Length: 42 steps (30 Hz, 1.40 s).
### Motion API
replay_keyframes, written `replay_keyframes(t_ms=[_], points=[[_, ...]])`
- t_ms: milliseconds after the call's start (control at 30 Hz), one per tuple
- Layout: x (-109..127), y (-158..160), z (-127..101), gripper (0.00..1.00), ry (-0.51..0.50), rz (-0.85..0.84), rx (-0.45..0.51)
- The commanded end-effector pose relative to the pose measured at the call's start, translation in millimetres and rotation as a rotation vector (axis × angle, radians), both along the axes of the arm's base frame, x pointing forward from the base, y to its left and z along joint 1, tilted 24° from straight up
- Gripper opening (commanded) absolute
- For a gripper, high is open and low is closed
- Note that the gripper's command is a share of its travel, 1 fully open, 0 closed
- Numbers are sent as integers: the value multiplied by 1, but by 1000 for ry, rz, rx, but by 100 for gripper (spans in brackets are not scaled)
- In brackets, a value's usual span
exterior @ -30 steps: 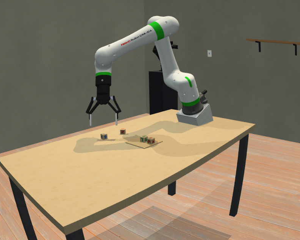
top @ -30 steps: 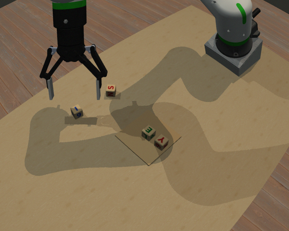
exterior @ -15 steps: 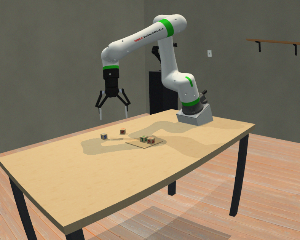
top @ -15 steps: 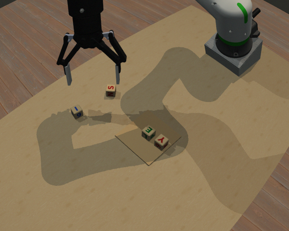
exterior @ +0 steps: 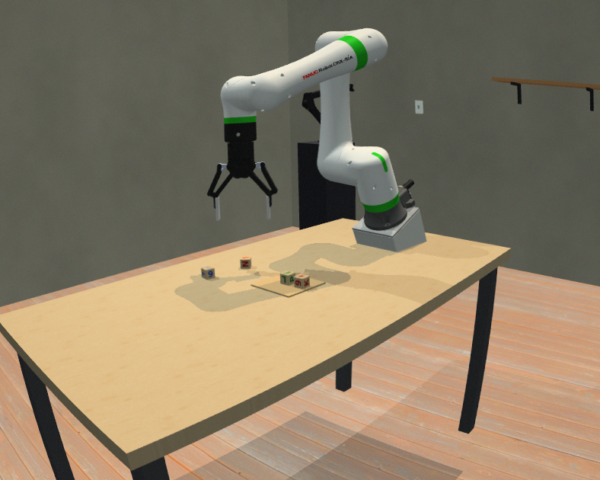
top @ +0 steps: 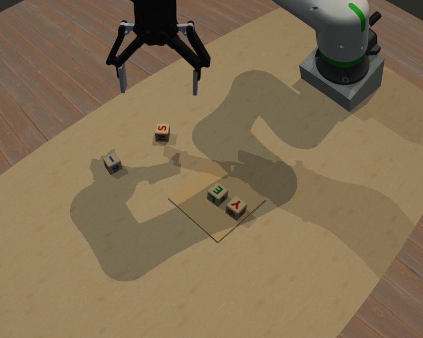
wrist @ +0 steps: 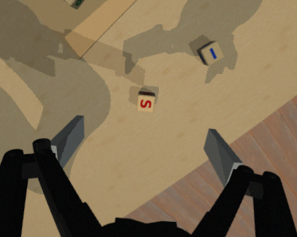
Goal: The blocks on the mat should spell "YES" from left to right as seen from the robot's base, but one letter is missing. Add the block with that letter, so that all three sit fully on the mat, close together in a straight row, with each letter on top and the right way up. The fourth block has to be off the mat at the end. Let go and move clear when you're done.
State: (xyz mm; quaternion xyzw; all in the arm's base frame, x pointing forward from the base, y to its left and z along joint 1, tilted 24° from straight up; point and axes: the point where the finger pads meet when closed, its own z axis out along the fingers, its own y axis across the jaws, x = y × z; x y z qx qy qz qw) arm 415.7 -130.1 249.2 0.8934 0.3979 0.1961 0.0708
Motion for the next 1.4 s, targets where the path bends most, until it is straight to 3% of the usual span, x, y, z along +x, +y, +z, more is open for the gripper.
replay_keyframes(t_ms=[0, 567, 1367], points=[[-1, 1, 0, 100, 2, -4, -6], [-1, 1, 0, 100, 3, -34, 7], [2, 0, -6, 100, 18, -588, 255]])
